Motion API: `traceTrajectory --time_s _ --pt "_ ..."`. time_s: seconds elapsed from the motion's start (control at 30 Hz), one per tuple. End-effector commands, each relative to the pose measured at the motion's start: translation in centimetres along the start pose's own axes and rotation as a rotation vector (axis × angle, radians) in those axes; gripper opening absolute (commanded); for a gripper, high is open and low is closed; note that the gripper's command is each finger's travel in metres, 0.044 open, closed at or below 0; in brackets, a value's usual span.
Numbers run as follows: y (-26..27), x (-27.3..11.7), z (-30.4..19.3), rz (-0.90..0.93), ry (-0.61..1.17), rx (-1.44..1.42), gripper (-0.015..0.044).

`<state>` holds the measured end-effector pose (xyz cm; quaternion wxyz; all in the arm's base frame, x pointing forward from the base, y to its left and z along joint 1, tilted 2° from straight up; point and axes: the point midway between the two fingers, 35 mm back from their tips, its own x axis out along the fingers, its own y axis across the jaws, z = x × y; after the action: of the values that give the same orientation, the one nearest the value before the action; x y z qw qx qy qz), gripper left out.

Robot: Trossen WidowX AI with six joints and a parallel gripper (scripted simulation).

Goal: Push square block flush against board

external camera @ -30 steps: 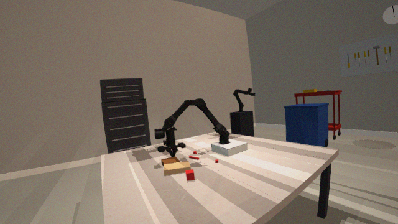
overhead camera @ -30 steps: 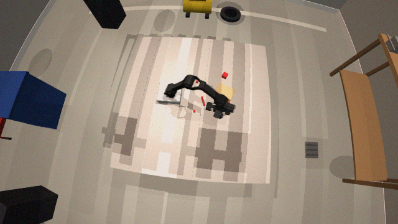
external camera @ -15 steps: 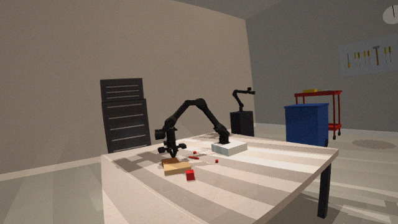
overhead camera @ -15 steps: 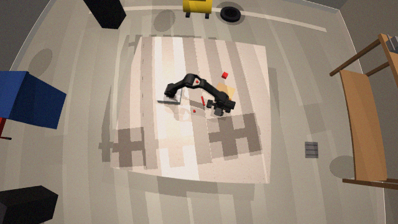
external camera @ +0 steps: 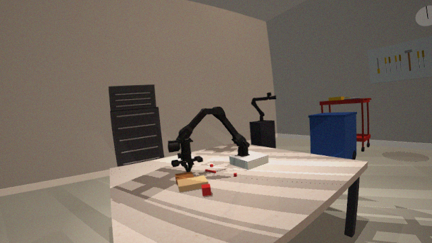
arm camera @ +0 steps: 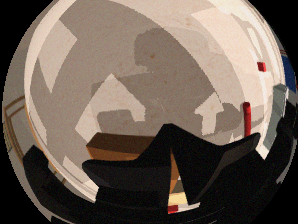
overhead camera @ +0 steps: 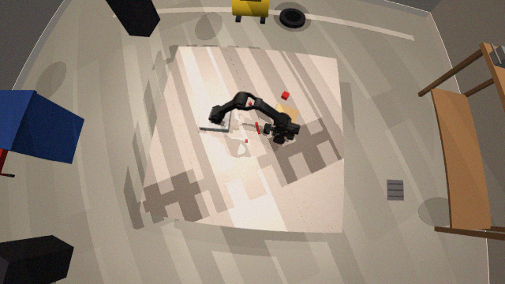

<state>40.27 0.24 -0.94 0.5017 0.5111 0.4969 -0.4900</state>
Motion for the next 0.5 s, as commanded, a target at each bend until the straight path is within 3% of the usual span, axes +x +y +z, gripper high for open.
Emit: traceTrajectory --time_s 0.0,0.47 --pt "0.0 0.1 -1.1 -0.005 0.008 -0.006 0.0000" --pt "0.3 0.1 -1.7 -0.005 0.009 -0.006 0.0000"
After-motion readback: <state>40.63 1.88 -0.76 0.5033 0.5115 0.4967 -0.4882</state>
